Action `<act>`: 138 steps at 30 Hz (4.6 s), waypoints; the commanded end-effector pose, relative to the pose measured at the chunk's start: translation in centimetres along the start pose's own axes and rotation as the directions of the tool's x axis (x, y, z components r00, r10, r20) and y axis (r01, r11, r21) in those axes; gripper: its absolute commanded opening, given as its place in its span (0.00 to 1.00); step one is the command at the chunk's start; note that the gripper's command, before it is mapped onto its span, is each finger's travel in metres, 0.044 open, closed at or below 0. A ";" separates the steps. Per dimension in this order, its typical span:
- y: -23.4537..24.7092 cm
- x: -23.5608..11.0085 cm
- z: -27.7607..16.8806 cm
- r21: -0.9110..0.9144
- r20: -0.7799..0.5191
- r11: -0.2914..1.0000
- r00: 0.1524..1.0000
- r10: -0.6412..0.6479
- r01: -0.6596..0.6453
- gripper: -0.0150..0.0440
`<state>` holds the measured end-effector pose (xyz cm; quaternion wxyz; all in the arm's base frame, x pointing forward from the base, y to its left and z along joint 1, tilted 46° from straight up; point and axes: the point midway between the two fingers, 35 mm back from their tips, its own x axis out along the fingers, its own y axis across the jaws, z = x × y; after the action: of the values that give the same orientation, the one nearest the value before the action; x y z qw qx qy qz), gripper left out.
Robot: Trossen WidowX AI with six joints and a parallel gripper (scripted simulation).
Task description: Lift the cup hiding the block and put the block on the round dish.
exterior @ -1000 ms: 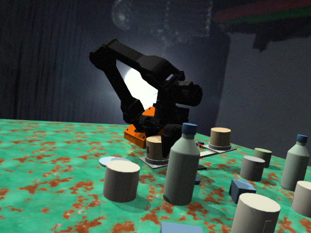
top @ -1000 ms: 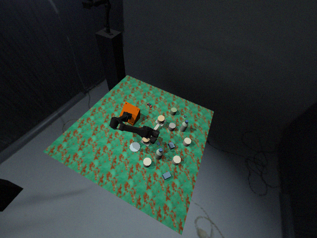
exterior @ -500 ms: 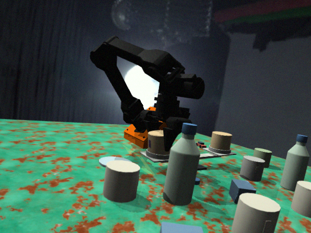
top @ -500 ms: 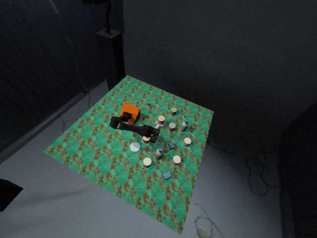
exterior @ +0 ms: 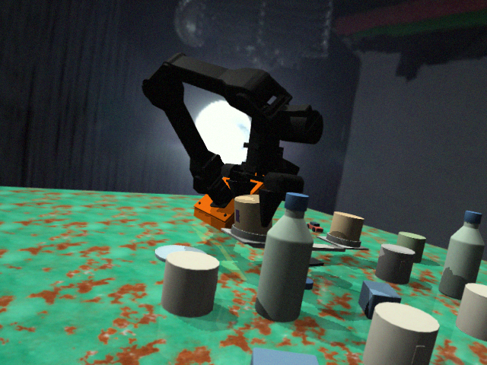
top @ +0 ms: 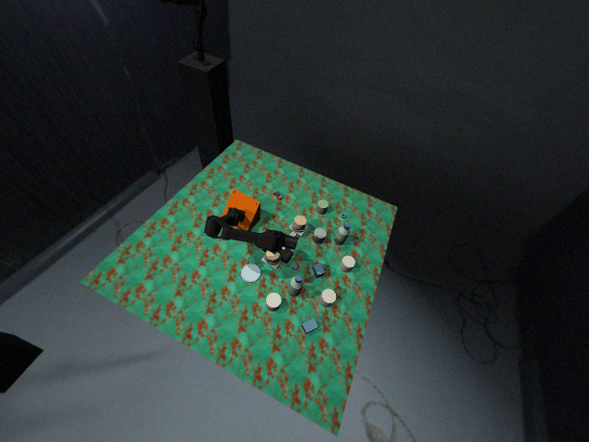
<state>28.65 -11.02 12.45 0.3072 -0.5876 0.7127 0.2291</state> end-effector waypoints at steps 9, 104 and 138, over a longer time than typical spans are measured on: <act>-0.5 -2.0 -0.1 0.003 0.001 1.000 1.000 -0.031 0.031 0.25; 0.3 -8.2 -0.2 -0.051 0.006 0.997 0.998 -0.064 0.064 0.25; 9.5 -1.8 -12.4 0.014 0.028 1.000 0.999 -0.014 0.014 0.25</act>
<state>19.19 -15.62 21.74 0.3206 -0.5869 0.7052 0.2354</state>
